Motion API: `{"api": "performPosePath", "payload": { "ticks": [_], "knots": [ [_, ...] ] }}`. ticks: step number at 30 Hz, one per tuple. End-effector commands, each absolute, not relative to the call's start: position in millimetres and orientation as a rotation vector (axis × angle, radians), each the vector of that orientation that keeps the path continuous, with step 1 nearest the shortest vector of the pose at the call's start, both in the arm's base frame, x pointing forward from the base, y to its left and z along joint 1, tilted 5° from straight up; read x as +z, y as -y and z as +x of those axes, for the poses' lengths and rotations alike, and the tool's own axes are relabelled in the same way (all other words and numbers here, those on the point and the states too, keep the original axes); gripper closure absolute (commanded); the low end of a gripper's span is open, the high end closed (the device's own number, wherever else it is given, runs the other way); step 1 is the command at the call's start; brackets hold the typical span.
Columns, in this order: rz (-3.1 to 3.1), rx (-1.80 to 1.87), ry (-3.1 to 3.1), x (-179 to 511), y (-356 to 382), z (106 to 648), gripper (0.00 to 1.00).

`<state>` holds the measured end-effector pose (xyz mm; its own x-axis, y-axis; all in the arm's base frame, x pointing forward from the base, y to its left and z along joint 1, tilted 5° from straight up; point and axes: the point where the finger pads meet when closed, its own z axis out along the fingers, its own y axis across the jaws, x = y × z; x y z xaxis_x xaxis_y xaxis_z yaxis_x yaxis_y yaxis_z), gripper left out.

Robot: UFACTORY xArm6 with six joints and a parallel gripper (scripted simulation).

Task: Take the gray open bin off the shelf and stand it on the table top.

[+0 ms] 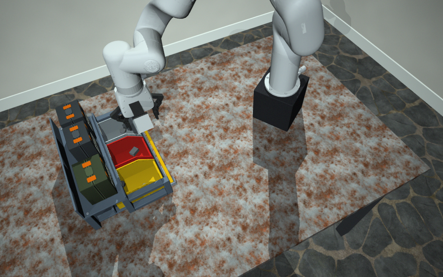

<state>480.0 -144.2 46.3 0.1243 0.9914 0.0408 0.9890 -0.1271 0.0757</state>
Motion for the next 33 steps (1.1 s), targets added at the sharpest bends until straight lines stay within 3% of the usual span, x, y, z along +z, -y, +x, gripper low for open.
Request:
{"api": "performPosePath", "payload": {
  "ticks": [1, 33],
  "knots": [
    [2.332, 0.127, -2.055, 21.9, 143.6, 482.5, 0.00],
    [2.333, 0.126, -2.055, 14.4, 143.1, 482.4, 0.00]
  ]
}}
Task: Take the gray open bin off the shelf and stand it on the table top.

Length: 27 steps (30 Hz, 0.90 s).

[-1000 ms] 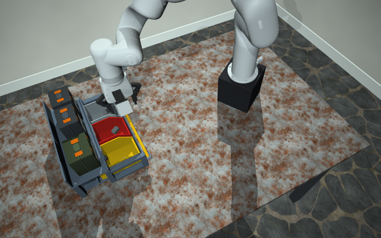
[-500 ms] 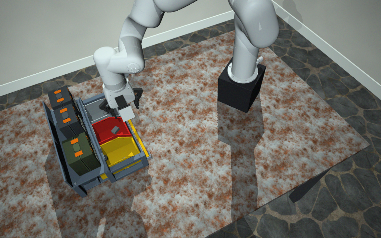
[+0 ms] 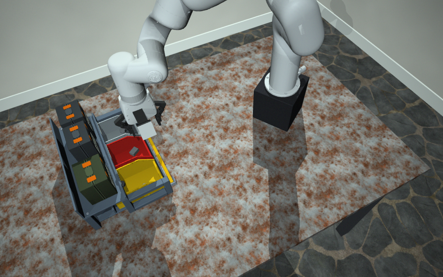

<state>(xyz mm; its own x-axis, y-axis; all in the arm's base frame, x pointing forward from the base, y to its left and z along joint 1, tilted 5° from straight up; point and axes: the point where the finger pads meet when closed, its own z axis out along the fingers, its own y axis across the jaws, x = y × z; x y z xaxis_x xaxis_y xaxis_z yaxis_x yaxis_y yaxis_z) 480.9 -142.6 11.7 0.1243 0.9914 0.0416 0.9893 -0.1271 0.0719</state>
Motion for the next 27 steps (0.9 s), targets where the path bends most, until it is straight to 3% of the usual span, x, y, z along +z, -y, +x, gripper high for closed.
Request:
{"api": "performPosePath", "payload": {
  "ticks": [1, 27],
  "knots": [
    [2.333, 0.126, -2.055, 15.5, 143.2, 482.4, 0.00],
    [2.332, 0.126, -2.055, 21.4, 143.5, 482.3, 0.00]
  ]
}}
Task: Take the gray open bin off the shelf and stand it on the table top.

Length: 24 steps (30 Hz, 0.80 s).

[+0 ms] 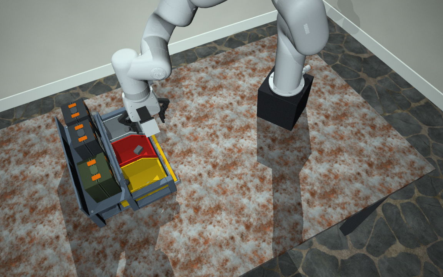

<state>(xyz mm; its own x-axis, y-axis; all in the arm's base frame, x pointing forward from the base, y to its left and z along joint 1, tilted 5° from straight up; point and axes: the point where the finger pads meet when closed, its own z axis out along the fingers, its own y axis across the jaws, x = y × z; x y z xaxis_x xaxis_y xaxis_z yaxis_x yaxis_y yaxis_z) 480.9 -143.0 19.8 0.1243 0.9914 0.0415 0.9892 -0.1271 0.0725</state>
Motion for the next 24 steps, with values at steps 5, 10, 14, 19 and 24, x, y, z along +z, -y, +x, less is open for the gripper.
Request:
{"api": "performPosePath", "payload": {
  "ticks": [5, 10, 14, 19, 24],
  "knots": [
    [2.332, 0.126, -2.055, 21.4, 143.5, 482.3, 0.00],
    [2.332, 0.126, -2.055, 22.4, 143.5, 482.2, 0.00],
    [2.332, 0.126, -2.055, 22.7, 143.6, 482.2, 0.00],
    [2.332, 0.126, -2.055, 22.7, 143.6, 482.2, 0.00],
    [2.277, 0.125, -2.114, 23.0, 143.6, 482.2, 0.00]
  ]
}}
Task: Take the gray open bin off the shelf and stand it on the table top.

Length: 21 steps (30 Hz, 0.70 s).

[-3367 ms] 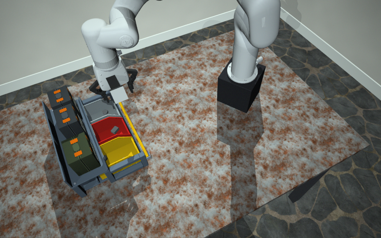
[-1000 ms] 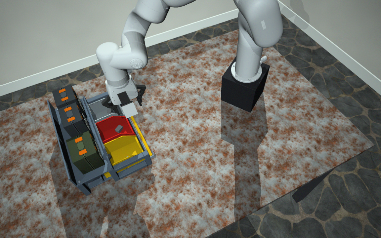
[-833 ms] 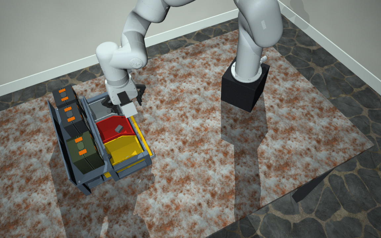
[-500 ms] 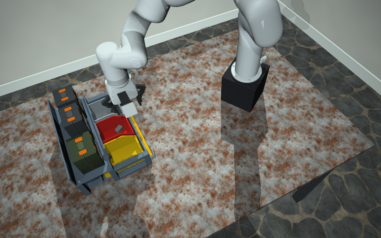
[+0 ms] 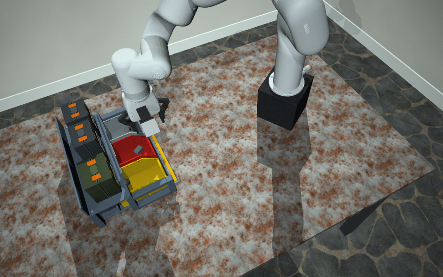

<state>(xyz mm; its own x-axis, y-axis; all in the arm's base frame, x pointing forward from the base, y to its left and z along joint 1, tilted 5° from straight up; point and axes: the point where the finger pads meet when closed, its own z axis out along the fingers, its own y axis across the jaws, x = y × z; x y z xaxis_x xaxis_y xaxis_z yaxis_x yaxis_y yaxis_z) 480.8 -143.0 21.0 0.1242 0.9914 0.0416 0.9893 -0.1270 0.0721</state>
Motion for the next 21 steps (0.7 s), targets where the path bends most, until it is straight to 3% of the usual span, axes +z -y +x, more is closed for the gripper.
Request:
{"api": "performPosePath", "payload": {
  "ticks": [1, 21],
  "knots": [
    [2.220, 0.124, -2.171, 23.4, 143.6, 482.2, 0.00],
    [1.992, 0.117, -2.372, 24.2, 143.6, 482.1, 0.00]
  ]
}}
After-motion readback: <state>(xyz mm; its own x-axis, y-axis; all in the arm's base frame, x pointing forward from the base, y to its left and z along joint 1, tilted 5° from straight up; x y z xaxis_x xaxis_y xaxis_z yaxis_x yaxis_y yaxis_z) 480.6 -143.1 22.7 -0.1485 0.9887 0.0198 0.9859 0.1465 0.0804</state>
